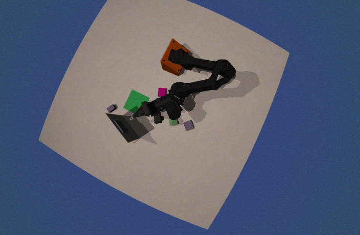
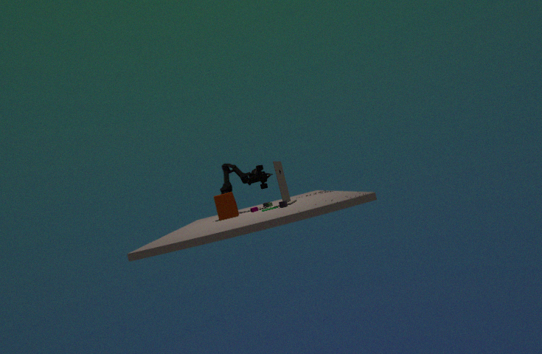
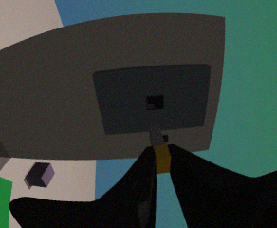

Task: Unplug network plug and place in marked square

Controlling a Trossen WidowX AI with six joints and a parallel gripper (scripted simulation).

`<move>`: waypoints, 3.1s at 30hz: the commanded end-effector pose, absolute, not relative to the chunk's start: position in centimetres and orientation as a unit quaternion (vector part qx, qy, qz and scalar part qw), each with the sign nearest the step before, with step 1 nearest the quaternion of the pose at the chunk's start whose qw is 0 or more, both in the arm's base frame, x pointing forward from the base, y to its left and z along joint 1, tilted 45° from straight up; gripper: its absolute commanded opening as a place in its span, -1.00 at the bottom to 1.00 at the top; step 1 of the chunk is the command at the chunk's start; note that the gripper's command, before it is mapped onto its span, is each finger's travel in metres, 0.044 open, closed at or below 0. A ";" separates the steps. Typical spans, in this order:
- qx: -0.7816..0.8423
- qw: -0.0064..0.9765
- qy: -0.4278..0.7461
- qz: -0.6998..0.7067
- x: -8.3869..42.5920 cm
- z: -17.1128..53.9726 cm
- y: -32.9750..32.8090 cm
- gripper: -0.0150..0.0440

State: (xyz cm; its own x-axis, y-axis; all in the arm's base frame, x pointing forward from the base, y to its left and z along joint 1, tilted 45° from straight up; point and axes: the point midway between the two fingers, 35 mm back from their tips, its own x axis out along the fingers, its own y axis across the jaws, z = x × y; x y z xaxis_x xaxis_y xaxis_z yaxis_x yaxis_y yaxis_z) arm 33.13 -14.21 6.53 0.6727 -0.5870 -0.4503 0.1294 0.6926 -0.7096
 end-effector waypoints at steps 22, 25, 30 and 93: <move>-0.331 0.852 0.346 -0.213 30.6 11.0 -17.1 -0.49; -0.331 0.852 0.345 -0.214 30.2 11.5 -17.4 -0.49; -0.335 0.852 0.353 -0.194 30.5 10.6 -17.3 -0.49; -0.257 0.865 0.338 0.269 29.0 -8.6 -10.3 -0.49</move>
State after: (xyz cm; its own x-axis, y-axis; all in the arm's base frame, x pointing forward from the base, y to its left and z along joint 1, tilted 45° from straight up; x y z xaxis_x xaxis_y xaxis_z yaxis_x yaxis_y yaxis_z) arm 29.20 -10.65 -8.15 0.6263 0.2560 -0.7363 -0.6237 0.7312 -0.2764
